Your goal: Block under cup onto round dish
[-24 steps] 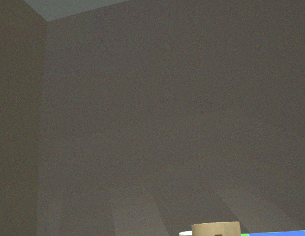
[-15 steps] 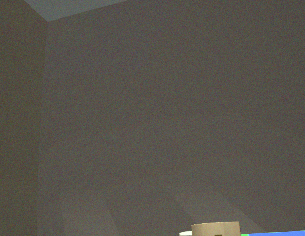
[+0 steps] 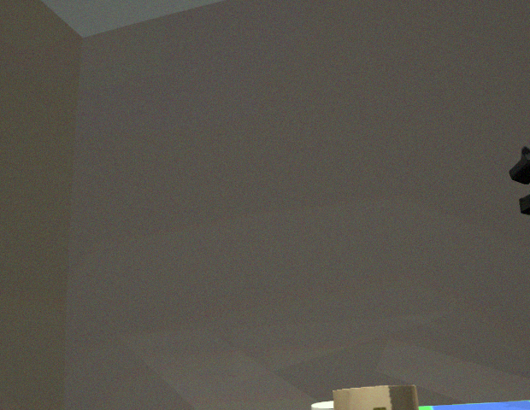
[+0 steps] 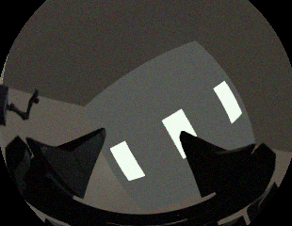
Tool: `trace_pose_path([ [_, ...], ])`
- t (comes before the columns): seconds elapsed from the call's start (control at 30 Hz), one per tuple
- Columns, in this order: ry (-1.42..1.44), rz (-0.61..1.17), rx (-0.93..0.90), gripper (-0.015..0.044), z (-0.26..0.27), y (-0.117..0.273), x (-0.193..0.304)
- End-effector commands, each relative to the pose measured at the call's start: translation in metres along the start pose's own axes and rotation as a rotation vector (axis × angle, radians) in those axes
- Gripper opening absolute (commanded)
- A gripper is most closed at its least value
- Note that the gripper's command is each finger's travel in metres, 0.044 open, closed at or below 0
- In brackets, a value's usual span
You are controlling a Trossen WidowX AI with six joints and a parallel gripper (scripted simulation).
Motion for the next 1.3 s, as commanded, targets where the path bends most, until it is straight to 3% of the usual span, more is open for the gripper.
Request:
trace_pose_path([
  [0.0, -0.016, 0.011, 0.127, 0.044, -0.038, -0.007, 0.009],
  [0.5, 0.003, 0.075, 0.535, 0.044, -0.159, -0.008, 0.047],
  [0.67, 0.048, 0.104, 0.566, 0.044, -0.172, -0.002, 0.051],
  [1.27, 0.147, 0.289, 1.076, 0.044, -0.299, 0.05, 0.11],
])
Point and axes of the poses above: the point midway between the two fingers, 35 mm back from their tips, its own y axis back along the fingers, its own z axis across the jaws, x = y × z, the point moved 5 cm from there along y, back along the fingers, and after that the axes turned 5 degrees about y, right-handed, at the moved point
